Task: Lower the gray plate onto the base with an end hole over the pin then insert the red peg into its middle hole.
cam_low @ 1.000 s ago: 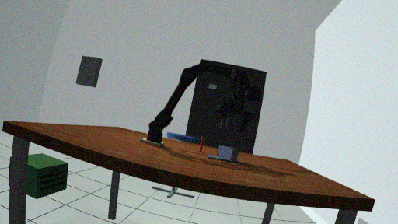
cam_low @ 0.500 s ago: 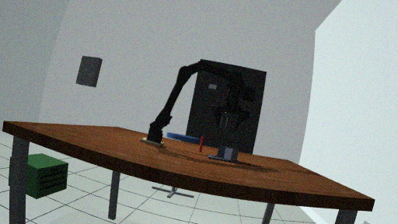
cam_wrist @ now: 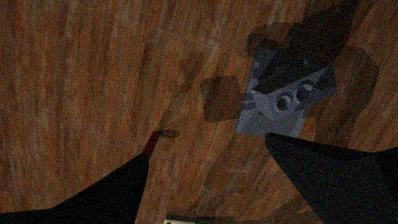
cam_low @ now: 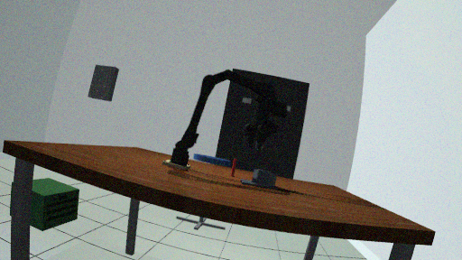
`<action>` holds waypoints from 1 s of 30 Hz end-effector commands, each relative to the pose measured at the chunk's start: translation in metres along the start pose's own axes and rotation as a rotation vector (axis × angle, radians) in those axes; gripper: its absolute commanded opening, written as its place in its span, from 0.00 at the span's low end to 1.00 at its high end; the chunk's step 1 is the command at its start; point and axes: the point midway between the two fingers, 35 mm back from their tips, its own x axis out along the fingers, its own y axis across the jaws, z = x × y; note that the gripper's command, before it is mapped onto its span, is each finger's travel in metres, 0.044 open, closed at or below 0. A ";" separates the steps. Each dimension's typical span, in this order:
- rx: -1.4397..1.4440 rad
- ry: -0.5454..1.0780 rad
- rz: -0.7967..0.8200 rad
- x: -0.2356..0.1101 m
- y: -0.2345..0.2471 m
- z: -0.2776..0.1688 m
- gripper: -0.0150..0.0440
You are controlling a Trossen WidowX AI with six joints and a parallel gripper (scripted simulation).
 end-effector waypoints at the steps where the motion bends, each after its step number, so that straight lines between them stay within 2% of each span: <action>1: 0.701 -0.029 -0.005 -0.003 0.042 -0.022 1.00; 17: 1.536 -0.024 0.012 0.003 0.079 -0.046 1.00; 30: 1.545 -0.024 0.012 0.004 0.080 -0.046 1.00</action>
